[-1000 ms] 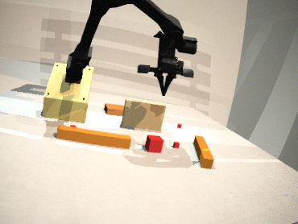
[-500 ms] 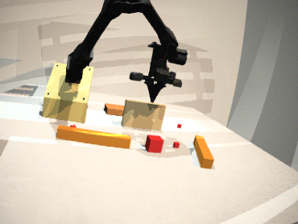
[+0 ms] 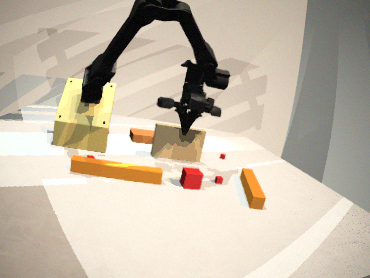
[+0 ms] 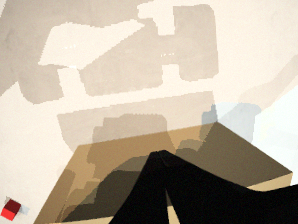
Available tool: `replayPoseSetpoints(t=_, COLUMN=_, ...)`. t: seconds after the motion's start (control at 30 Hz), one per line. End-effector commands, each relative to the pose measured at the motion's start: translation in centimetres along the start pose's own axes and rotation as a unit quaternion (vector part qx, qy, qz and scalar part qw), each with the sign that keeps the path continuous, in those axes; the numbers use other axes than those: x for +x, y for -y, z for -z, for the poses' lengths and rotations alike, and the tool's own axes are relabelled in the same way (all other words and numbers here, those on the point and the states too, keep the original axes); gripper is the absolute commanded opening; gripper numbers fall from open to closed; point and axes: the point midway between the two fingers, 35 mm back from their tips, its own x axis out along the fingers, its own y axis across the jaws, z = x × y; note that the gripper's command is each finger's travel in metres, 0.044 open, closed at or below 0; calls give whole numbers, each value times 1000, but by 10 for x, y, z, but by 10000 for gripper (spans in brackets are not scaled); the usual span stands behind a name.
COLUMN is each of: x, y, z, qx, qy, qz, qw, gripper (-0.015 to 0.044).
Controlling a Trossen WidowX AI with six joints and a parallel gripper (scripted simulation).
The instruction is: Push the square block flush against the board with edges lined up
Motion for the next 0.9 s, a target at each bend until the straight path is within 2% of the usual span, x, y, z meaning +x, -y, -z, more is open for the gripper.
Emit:
replayPoseSetpoints(t=0.0, x=3, y=2, z=9, qx=-2, qy=1, qz=4, qw=1000, gripper=0)
replayPoseSetpoints(t=0.87, x=3, y=2, z=51, qx=-2, qy=0, qz=4, qw=1000, gripper=0)
